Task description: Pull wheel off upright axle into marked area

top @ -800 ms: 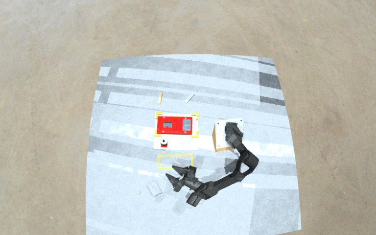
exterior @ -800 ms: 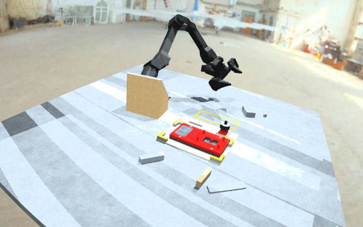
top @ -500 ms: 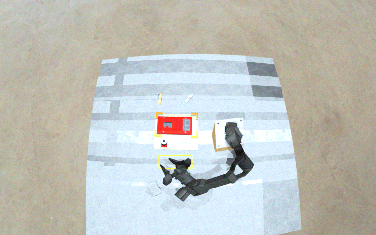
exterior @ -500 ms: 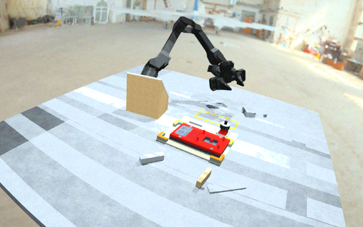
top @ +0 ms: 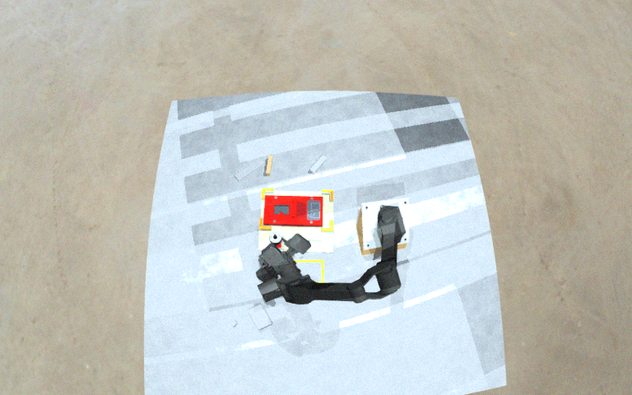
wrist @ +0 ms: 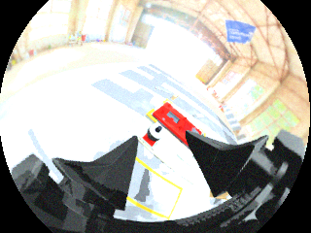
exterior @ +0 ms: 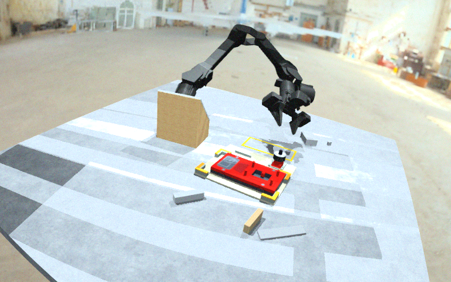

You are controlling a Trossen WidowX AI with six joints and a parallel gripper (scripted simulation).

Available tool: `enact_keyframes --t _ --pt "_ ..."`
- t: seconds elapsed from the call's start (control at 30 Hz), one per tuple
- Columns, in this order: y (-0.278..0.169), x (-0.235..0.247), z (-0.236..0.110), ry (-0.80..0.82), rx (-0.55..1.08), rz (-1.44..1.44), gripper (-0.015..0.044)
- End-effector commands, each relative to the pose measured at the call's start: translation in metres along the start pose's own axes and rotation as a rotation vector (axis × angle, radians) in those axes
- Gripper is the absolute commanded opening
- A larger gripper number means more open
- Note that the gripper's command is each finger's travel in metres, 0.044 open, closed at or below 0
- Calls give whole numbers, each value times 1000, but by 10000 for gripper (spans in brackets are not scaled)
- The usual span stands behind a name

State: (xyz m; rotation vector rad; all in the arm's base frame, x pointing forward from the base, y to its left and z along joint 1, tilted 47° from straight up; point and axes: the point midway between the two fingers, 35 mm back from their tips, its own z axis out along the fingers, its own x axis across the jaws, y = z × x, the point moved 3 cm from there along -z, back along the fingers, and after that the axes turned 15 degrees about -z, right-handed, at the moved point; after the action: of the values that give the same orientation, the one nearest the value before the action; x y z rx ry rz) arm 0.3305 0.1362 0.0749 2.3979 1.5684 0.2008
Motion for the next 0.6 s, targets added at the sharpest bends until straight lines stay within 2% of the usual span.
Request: enact_keyframes --t 0.0,0.13,0.33,0.57 --pt "16 -38 54 364 464 -444 300" --pt "25 -52 65 604 520 -519 300" --pt "40 -70 74 901 457 -606 300" --pt "43 -73 75 947 433 -622 300"
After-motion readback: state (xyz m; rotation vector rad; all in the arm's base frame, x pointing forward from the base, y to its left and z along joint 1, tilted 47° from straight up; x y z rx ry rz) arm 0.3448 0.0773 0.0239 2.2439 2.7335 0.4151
